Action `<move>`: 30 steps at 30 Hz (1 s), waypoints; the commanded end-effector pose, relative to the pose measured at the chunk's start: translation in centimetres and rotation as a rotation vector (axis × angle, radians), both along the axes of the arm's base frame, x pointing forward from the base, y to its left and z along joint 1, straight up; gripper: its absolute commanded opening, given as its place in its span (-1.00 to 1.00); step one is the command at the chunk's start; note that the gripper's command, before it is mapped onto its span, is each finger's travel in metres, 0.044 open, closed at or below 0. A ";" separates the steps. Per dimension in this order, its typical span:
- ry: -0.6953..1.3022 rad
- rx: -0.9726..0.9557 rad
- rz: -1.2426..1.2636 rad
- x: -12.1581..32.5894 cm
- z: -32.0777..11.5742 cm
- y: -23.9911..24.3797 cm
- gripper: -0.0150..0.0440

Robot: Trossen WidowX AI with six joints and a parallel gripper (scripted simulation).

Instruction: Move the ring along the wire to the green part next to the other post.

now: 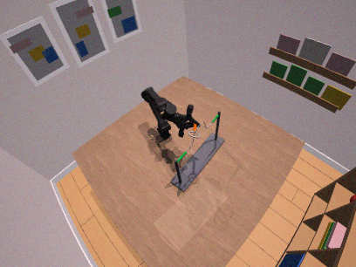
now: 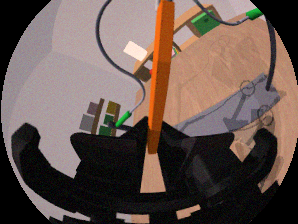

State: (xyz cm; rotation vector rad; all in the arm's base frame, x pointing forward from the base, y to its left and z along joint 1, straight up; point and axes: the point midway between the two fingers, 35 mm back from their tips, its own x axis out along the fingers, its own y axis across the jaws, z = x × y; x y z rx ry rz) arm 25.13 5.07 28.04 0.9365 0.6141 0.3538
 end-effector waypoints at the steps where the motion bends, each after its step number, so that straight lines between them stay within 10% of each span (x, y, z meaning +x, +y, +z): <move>1: -0.009 -0.087 -0.002 0.1 -0.2 -0.3 -1.00; 30: -0.049 -0.658 -0.037 0.3 -2.2 -2.8 -1.00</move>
